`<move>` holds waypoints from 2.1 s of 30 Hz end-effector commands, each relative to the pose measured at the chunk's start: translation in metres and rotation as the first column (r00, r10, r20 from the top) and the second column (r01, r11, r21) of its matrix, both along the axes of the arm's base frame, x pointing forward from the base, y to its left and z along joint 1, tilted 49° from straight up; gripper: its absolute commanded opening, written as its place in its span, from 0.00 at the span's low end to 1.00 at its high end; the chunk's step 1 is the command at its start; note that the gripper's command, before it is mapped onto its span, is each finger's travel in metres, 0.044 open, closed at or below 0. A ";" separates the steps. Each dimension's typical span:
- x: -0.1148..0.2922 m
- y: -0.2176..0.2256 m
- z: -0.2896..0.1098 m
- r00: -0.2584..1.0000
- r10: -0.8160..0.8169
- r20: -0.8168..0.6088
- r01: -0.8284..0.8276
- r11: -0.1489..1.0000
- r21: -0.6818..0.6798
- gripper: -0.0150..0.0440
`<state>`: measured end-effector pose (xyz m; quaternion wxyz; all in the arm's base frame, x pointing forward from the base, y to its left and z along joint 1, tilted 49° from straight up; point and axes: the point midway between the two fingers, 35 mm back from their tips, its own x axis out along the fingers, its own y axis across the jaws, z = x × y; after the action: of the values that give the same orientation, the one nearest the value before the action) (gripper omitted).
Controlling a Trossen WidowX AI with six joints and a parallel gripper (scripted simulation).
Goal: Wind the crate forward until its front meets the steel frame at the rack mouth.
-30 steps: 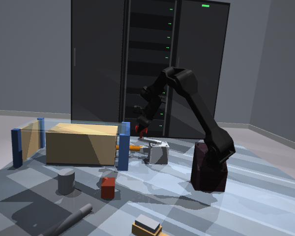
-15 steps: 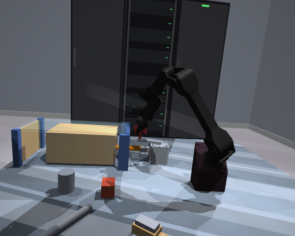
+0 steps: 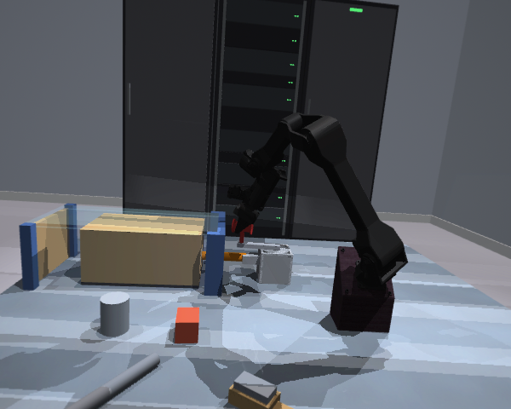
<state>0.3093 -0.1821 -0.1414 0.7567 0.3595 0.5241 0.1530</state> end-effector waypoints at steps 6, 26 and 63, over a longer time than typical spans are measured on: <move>-0.003 0.015 0.012 1.000 0.000 -0.010 0.001 1.000 0.030 0.25; -0.012 0.030 0.027 1.000 0.000 -0.011 0.001 0.999 0.032 0.25; -0.039 0.051 0.051 1.000 0.000 -0.013 0.001 0.999 0.034 0.25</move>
<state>0.2793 -0.1377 -0.0945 0.7551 0.3647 0.5215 0.1578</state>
